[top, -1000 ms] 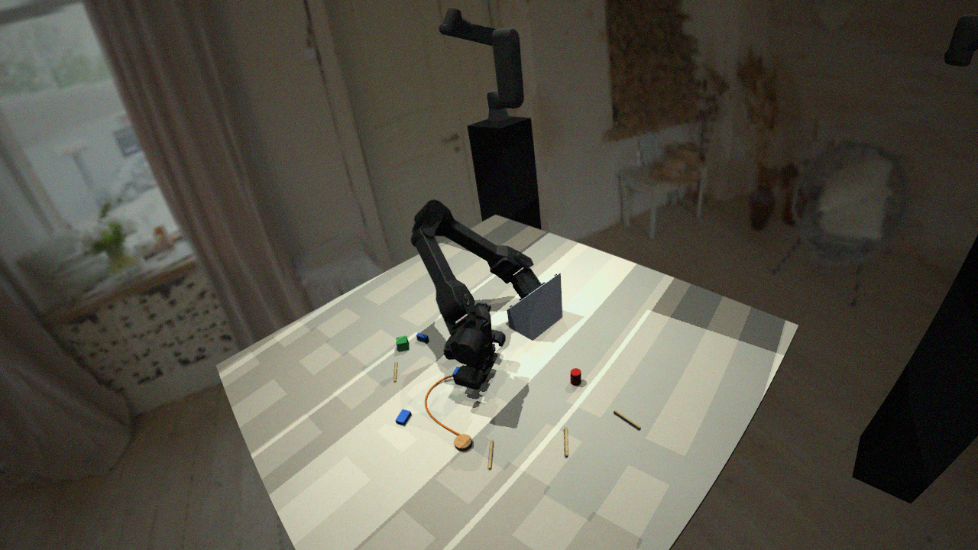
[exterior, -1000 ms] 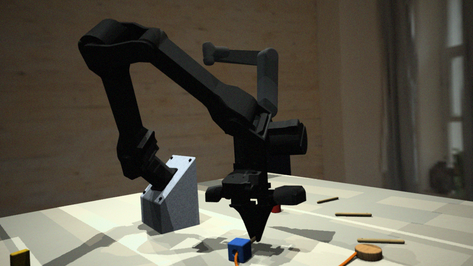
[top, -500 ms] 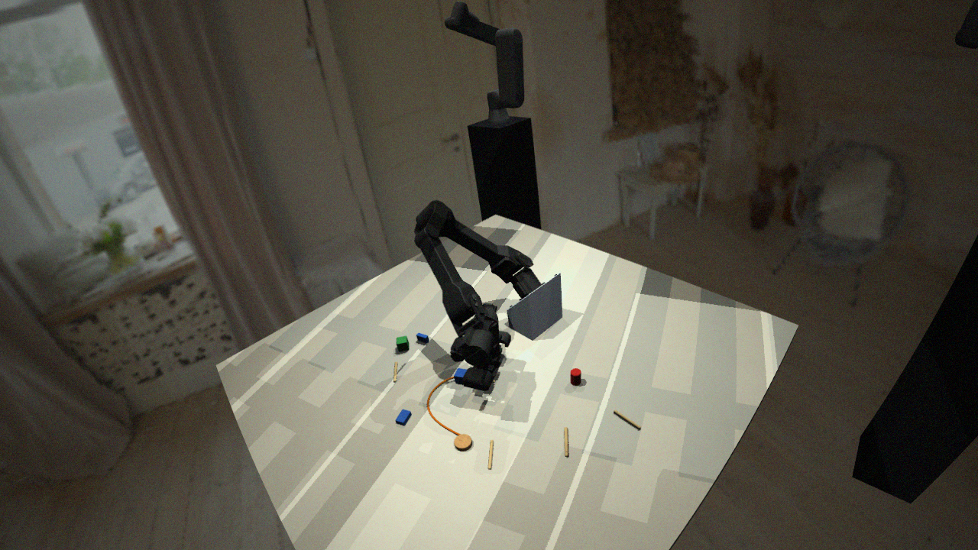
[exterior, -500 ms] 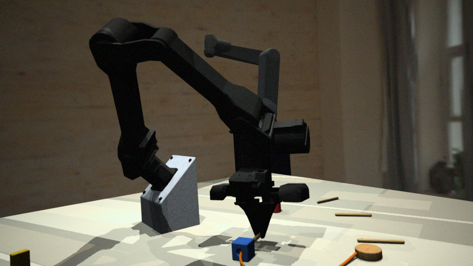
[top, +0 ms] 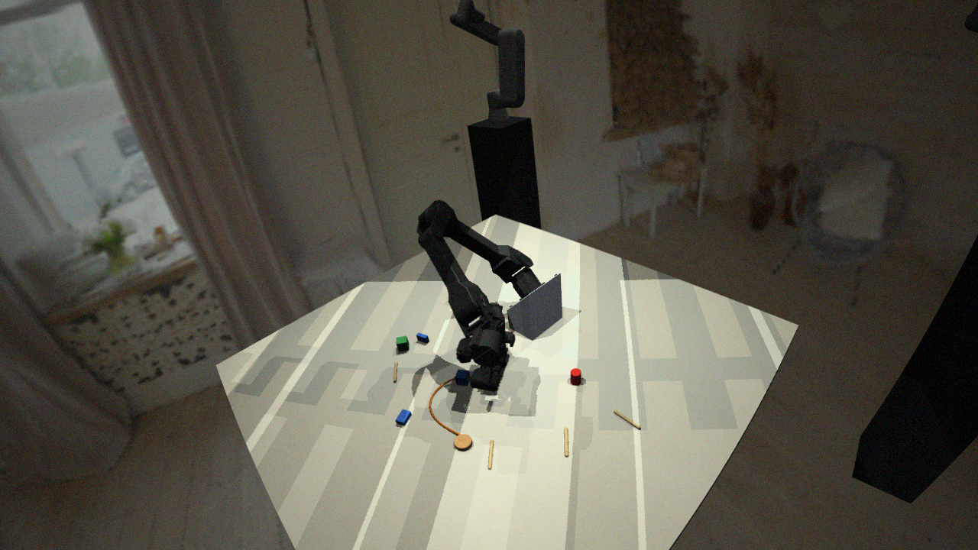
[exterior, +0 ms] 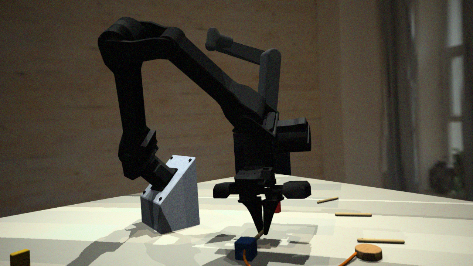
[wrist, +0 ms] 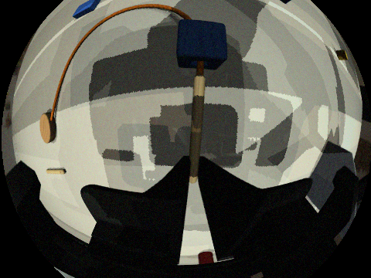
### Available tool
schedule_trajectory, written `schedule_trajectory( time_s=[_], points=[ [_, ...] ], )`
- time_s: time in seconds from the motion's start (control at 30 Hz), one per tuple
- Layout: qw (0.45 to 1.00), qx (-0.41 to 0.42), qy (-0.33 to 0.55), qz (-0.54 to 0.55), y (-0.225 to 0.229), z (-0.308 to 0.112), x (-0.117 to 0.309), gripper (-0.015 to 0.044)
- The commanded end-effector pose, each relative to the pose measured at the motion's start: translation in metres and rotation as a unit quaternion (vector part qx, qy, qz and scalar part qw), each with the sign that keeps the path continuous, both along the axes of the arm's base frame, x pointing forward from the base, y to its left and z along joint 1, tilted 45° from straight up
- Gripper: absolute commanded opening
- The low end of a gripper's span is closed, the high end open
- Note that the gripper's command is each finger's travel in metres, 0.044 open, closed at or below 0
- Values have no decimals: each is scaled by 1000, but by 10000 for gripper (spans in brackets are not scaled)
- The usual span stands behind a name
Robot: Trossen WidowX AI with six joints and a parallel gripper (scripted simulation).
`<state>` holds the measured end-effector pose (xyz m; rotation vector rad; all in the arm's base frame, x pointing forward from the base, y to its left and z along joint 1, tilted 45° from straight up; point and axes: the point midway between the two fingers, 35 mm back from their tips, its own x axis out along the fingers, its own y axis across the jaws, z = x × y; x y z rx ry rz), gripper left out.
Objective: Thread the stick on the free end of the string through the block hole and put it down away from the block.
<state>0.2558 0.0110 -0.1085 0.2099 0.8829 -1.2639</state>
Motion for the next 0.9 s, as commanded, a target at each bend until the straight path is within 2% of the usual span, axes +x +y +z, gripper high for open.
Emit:
schedule_trajectory(
  time_s=[0.0, 0.87],
  points=[
    [1000, 1, 6, 4, 2, -4, -5, 0],
    [1000, 5, 15, 20, 16, -17, -20, 0]
  ],
)
